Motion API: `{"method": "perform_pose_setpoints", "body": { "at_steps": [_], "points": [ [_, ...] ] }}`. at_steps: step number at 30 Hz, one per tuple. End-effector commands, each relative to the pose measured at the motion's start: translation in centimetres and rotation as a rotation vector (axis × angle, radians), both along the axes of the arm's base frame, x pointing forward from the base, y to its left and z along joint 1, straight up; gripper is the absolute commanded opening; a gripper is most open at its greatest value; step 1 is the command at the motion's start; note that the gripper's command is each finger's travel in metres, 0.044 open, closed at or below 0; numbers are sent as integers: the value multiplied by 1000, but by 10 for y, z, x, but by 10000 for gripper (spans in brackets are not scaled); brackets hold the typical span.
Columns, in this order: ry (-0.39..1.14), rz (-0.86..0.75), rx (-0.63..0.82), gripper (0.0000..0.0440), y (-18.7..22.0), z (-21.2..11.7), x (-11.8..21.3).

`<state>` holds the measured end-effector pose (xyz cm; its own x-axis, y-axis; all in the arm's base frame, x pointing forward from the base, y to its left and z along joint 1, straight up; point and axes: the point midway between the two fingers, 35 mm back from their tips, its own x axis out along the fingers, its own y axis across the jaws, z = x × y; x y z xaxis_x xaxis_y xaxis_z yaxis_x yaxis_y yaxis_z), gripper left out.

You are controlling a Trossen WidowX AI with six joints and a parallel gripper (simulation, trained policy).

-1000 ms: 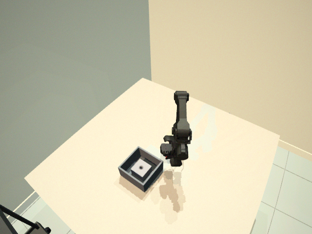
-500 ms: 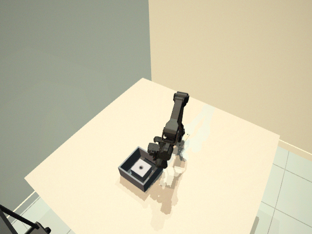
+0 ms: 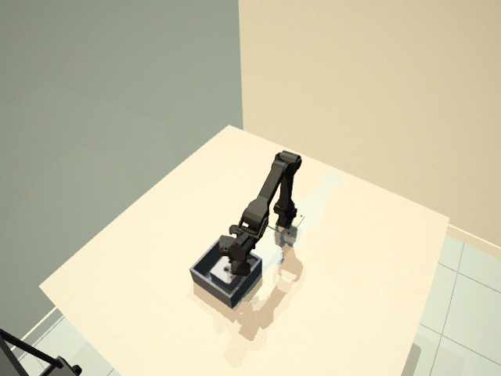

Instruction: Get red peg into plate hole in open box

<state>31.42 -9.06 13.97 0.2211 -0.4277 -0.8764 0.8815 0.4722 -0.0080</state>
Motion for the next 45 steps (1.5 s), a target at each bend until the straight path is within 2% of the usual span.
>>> {"method": "perform_pose_setpoints", "body": {
  "at_steps": [1, 14, 17, 23, 35, 45],
  "points": [
    [16, 31, 14, 1, -8, -9, 5],
    [76, 172, 62, 2, -20, -36, 15],
    [95, 200, 77, 34, -20, -43, 15],
    [123, 223, 108, 170, -23, -52, 16],
    [87, 302, 106, 194, -32, -18, 47],
    [105, 303, 179, 440, -25, -7, 69]
  ]
}}
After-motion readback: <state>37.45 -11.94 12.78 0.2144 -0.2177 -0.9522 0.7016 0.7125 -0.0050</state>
